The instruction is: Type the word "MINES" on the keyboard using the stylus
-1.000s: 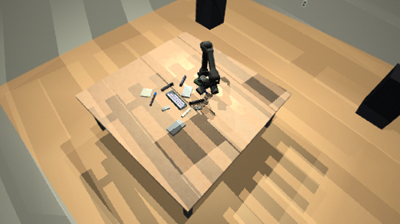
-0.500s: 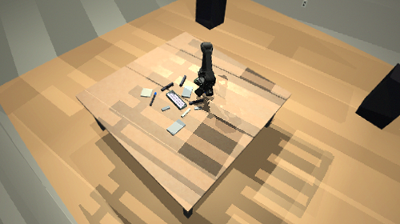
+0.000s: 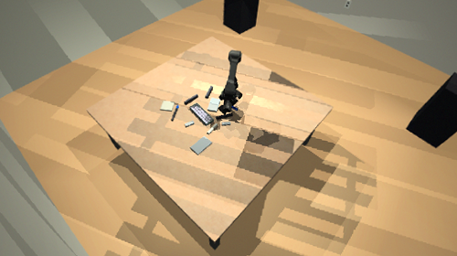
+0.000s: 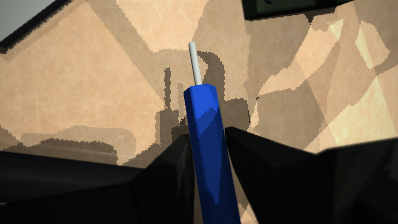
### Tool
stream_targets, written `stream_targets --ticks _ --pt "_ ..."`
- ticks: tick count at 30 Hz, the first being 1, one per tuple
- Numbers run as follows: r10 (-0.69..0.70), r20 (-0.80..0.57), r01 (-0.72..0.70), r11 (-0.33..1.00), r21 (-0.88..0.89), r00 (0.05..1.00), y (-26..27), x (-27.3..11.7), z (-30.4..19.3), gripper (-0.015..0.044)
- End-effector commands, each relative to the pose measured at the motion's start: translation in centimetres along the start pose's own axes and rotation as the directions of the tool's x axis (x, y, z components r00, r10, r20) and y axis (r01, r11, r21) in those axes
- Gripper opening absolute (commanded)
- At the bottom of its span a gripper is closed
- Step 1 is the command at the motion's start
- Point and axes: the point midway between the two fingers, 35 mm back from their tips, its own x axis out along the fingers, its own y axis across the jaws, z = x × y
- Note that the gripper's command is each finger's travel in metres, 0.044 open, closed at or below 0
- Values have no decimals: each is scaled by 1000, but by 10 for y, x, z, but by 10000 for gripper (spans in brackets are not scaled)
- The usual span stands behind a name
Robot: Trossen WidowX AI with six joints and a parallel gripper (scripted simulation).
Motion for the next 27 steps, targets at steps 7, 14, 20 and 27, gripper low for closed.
stream_targets --ticks 7,14,20,27 --pt "-50 -170 53 999 14 984 24 -12 0 0" --pt "-72 -336 70 997 -18 939 43 -24 -2 0" --pt "-62 -469 48 998 -40 881 62 -36 2 0" --pt "-23 -620 -6 999 -43 784 86 -52 10 0"
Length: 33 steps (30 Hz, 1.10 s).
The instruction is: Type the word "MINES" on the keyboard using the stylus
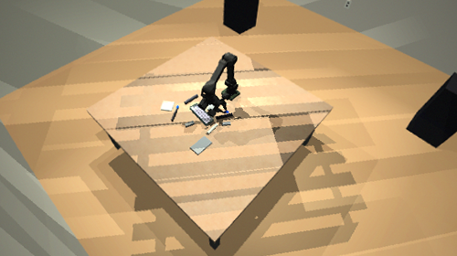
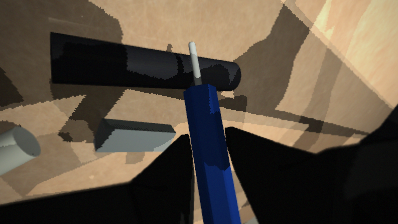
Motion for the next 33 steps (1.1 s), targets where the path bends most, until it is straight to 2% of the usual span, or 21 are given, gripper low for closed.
stream_targets --ticks 1,11,21,24,33 --pt "30 -119 -33 999 -25 992 17 -13 0 0" --pt "135 -364 -169 983 -64 921 51 -51 6 0" --pt "275 -565 -373 926 -62 778 81 -98 27 0" --pt "298 -590 -407 912 -57 751 85 -106 31 0" --pt "298 -590 -407 912 -58 751 90 -97 36 0"
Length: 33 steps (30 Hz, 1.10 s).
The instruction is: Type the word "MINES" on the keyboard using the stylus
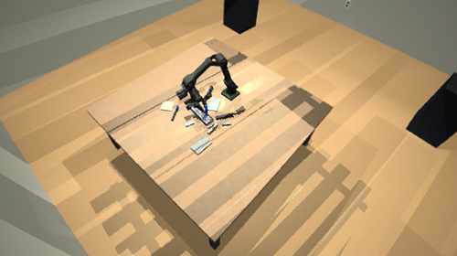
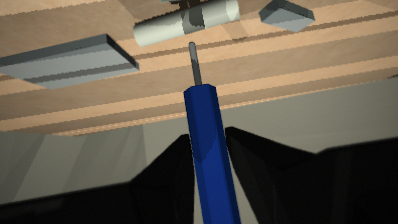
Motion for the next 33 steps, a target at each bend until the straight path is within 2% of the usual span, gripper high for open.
stream_targets --ticks 1,11,14,33 --pt "2 -9 -2 1000 0 1000 1 6 13 0" --pt "2 -9 -2 1000 1 1000 1 16 30 0" --pt "2 -9 -2 1000 0 1000 1 18 31 79" --pt "2 -9 -2 1000 1 1000 1 22 38 81"
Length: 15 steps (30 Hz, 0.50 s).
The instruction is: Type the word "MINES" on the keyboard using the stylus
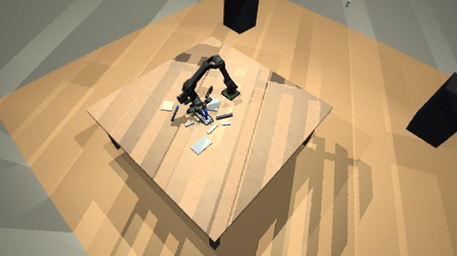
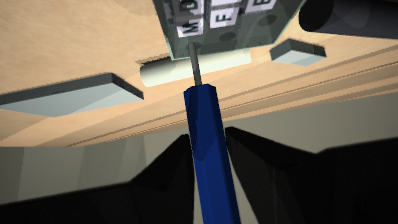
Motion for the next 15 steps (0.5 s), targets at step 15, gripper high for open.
stream_targets --ticks 15 --pt "0 -5 0 1000 8 1000 0 5 7 81"
